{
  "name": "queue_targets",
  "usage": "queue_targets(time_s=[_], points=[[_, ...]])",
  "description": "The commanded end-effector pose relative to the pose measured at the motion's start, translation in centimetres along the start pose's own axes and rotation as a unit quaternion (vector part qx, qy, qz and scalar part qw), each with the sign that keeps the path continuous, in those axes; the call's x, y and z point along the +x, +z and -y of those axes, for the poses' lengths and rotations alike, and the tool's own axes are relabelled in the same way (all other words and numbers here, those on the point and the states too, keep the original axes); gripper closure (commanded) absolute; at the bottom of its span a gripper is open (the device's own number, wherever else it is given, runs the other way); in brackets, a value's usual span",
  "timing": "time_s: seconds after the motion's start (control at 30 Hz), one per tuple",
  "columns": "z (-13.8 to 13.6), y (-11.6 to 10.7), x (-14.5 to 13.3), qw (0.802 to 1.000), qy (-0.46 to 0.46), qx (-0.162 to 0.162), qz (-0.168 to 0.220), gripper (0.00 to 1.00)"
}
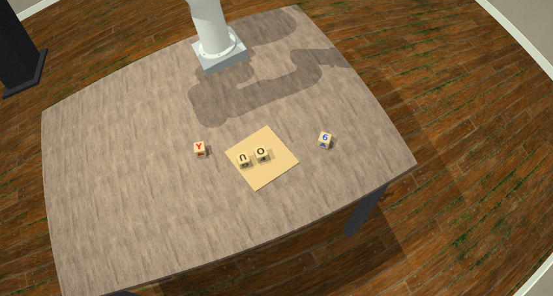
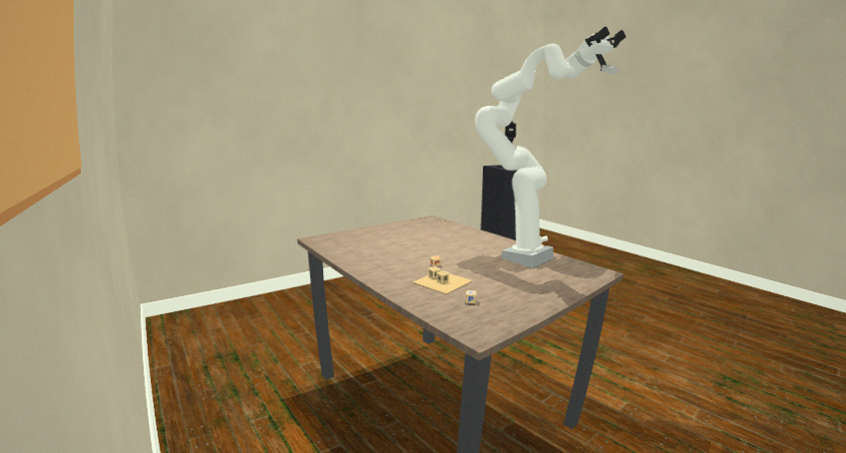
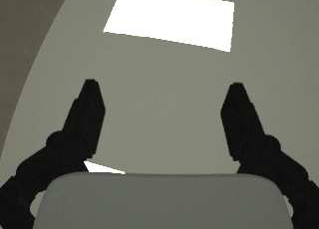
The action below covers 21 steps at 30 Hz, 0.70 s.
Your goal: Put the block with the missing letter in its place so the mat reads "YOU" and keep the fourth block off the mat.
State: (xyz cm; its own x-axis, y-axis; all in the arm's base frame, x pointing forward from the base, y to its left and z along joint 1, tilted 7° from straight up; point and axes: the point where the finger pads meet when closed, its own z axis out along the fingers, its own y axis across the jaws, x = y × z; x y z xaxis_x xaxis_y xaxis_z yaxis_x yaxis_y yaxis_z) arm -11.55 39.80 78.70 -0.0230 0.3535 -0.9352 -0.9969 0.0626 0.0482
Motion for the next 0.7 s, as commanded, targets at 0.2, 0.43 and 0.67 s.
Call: queue_targets(time_s=[0.2, 0.43, 0.67], points=[[0.03, -0.01, -0.14, 1.000, 0.001, 0.000, 0.001, 0.00], [0.03, -0.01, -0.14, 1.000, 0.001, 0.000, 0.001, 0.00], [0.51, 0.54, 0.22, 1.000, -0.004, 0.010, -0.003, 0.00]])
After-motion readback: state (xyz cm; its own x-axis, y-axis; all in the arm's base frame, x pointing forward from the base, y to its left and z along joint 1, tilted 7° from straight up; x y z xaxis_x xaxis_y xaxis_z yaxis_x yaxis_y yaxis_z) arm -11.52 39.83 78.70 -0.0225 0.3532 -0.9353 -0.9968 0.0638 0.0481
